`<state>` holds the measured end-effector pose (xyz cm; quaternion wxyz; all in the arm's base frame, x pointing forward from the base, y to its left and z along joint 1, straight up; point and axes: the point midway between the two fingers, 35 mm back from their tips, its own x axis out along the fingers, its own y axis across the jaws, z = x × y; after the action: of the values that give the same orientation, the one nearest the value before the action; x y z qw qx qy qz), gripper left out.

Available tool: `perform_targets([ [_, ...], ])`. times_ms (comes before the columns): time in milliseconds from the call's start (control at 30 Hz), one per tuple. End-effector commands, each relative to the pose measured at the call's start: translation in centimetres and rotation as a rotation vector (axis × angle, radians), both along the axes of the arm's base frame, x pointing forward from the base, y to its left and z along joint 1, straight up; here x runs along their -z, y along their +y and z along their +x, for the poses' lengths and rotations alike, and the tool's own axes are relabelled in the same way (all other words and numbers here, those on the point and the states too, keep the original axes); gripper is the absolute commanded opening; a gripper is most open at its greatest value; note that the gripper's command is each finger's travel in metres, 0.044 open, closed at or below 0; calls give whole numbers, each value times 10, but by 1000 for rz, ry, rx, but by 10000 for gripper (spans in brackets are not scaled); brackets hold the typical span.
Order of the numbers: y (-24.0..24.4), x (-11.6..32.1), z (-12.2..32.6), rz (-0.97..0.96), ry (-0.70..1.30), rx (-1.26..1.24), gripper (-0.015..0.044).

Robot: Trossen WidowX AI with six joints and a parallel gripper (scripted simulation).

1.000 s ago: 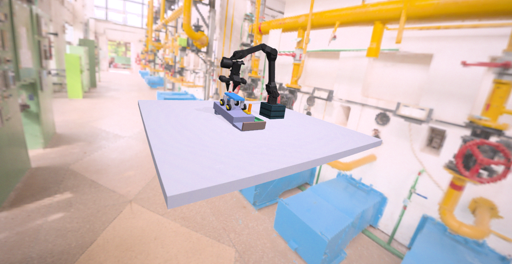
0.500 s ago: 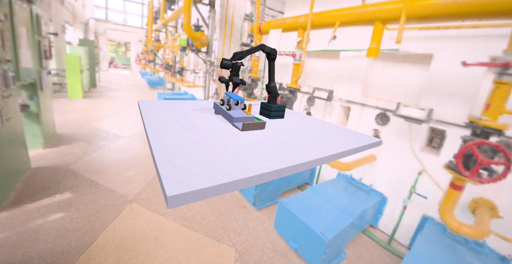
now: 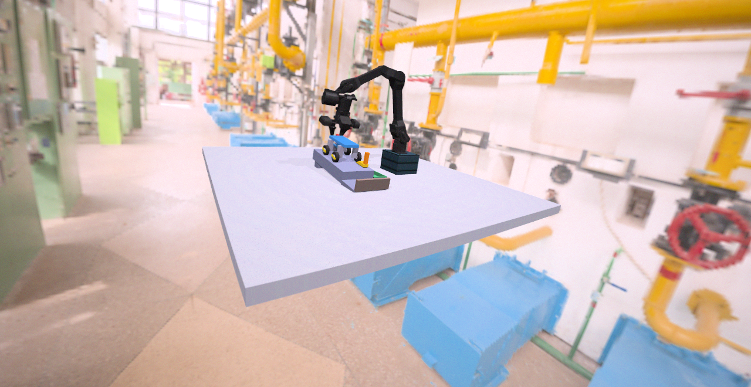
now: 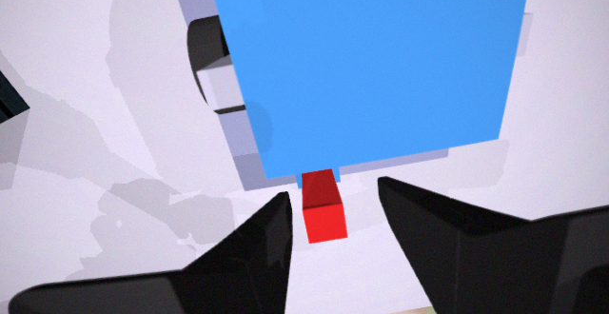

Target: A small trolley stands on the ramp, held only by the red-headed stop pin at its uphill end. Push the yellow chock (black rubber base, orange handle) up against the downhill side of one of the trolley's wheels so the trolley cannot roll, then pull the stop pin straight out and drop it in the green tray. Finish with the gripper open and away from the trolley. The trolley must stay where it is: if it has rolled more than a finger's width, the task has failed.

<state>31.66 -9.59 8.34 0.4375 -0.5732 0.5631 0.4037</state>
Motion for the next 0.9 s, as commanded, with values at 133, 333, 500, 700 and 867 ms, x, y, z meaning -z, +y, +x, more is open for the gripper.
perform_targets([
  [133, -3, 14, -3, 0, 18, -4, 190],
  [333, -4, 18, -5, 0, 18, -4, 190],
  [500, -4, 18, -5, 0, 18, -4, 190],
  [700, -4, 15, -3, 0, 8, 1, 72],
  [867, -4, 15, -3, 0, 8, 1, 38],
])
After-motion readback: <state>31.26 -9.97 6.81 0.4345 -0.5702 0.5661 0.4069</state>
